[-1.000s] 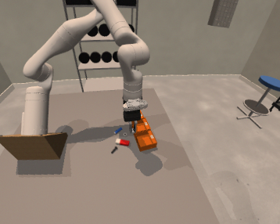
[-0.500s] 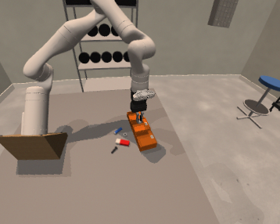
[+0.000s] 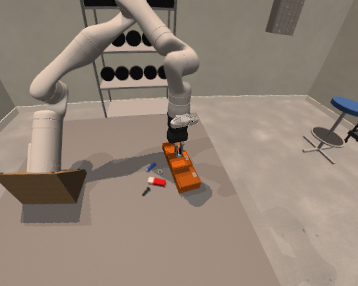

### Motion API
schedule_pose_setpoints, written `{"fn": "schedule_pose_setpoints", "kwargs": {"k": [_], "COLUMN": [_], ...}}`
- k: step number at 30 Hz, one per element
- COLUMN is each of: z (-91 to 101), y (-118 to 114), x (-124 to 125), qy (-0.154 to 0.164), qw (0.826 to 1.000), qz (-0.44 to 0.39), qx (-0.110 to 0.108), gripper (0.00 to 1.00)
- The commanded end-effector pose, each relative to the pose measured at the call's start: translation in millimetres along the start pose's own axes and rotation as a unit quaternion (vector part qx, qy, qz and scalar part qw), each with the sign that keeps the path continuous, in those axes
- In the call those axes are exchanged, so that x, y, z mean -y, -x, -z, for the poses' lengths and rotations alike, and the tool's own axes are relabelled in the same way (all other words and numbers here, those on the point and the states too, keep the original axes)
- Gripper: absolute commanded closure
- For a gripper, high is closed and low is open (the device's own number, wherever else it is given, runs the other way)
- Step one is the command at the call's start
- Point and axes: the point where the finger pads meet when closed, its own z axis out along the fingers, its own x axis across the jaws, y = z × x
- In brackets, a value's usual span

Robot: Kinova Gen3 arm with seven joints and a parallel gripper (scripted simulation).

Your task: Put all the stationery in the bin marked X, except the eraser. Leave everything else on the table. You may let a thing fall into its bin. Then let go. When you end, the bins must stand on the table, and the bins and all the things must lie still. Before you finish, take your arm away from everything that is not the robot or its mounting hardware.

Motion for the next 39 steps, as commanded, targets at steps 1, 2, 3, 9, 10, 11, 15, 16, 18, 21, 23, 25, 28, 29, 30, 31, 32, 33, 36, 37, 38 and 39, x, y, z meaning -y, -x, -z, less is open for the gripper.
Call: {"fn": "schedule_pose_setpoints", "kwargs": {"k": [1,2,3,9,10,11,15,16,18,21,23,25,28,29,30,31,32,33,36,37,38,39], "z": [-5.8,-8.0,-10.0,-22.0,-24.0,-24.0,-30.0,-32.0,-36.0,-41.9,-45.9,-49.9,-53.2,-53.2,-51.8,-51.5,-50.2,-50.2,-50.2,-50.2,-50.2,-50.2], "y": [0,0,0,0,0,0,0,0,0,-1,0,0,0,0,0,0,-1,-1,-1,-1,-1,-1], "x": [1,0,0,0,0,0,0,0,0,0,0,0,0,0,1,2,2,2,2,2,2,2], "qy": [0.0,0.0,0.0,0.0,0.0,0.0,0.0,0.0,0.0,0.0,0.0,0.0,0.0,0.0,0.0,0.0,-0.001,-0.001,-0.001,-0.001,-0.001,-0.001], "qw": [1.0,1.0,1.0,1.0,1.0,1.0,1.0,1.0,1.0,1.0,1.0,1.0,1.0,1.0,1.0,1.0,1.0,1.0,1.0,1.0,1.0,1.0], "qz": [0.001,0.001,0.001,0.001,0.001,0.001,0.001,0.001,0.001,0.001,0.001,0.001,0.001,0.001,-0.005,-0.005,-0.001,-0.001,-0.001,-0.001,-0.001,-0.001], "qx": [0.001,0.001,0.001,0.001,0.001,0.001,0.001,0.001,0.001,0.001,0.001,0.001,0.001,0.001,0.002,0.002,0.0,0.0,0.0,0.0,0.0,0.0], "gripper": [0.68,0.68,0.68,0.68,0.68,0.68,0.68,0.68,0.68,0.68,0.68,0.68,0.68,0.68,0.68,0.68,0.68,0.68,0.68,0.68,0.68,0.68]}}
